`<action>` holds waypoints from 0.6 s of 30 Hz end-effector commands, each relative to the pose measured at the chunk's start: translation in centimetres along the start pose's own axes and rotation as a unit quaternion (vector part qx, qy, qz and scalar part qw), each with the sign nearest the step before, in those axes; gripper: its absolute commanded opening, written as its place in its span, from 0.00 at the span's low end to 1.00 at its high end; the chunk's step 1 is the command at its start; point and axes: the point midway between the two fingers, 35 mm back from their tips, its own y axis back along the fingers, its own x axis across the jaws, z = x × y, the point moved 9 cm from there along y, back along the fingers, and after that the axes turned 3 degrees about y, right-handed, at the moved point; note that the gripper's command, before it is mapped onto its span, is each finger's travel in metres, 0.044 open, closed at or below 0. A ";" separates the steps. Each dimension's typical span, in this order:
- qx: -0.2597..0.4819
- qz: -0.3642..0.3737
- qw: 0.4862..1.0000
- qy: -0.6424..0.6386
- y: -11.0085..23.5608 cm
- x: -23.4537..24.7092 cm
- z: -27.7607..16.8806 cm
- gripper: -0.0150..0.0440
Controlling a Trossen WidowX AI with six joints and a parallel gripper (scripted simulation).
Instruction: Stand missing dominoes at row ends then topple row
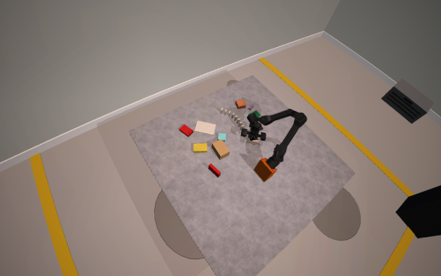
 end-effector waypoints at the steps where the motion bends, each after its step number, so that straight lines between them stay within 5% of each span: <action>1: -0.001 0.001 1.000 0.006 -0.9 -0.1 -0.3 0.25; 18: 0.000 0.001 1.000 0.006 -0.9 -2.7 -0.2 0.25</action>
